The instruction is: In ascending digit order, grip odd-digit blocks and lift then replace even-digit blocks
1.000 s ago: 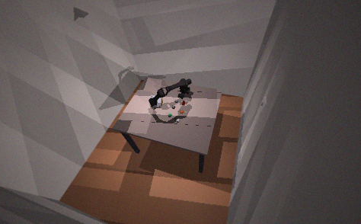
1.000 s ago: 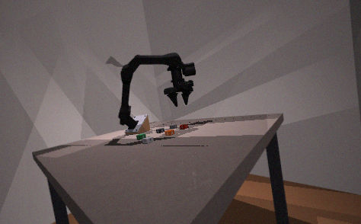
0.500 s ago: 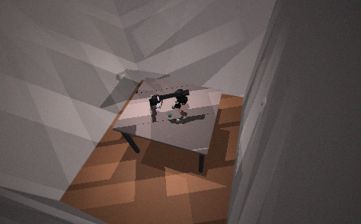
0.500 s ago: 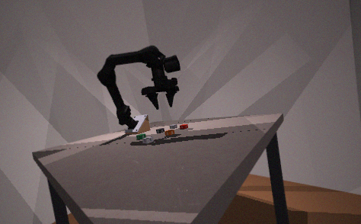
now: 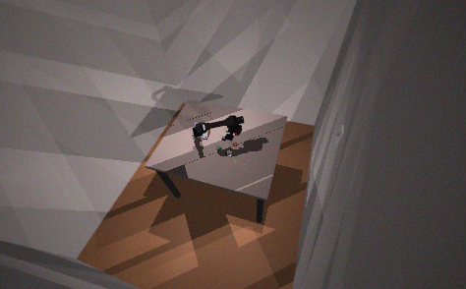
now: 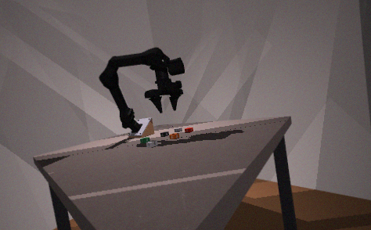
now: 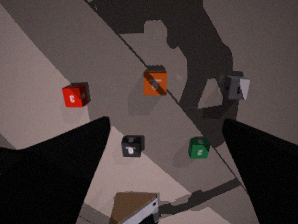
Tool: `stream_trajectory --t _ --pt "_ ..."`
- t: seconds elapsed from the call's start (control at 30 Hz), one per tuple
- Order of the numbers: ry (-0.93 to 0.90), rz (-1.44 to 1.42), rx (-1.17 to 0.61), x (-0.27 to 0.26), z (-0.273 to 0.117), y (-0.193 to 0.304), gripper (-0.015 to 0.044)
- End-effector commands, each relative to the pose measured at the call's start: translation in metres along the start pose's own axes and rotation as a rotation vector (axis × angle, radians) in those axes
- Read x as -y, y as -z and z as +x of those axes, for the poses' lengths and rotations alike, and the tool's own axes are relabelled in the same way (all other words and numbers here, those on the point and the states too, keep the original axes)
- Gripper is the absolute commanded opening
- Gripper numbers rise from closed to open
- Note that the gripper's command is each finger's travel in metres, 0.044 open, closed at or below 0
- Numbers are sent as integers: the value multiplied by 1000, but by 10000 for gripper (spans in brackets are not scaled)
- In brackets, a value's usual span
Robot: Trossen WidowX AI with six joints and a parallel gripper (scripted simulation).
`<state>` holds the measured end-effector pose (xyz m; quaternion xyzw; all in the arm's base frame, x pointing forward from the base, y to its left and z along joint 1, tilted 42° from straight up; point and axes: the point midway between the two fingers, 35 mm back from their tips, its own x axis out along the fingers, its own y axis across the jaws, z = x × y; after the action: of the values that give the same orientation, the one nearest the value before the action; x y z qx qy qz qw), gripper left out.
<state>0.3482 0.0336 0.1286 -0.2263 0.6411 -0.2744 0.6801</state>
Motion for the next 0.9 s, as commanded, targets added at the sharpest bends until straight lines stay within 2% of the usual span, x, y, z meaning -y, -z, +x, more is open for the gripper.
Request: stream_trajectory --t 0.0,0.1,0.2,0.3,0.87 --pt "6 -6 -1 1 0 0 400" --pt "4 -6 -1 16 0 -3 400" --pt "3 -6 0 79 -1 -9 400" --pt "9 -5 0 114 -1 -7 400" --pt "10 -5 0 118 -1 -7 400"
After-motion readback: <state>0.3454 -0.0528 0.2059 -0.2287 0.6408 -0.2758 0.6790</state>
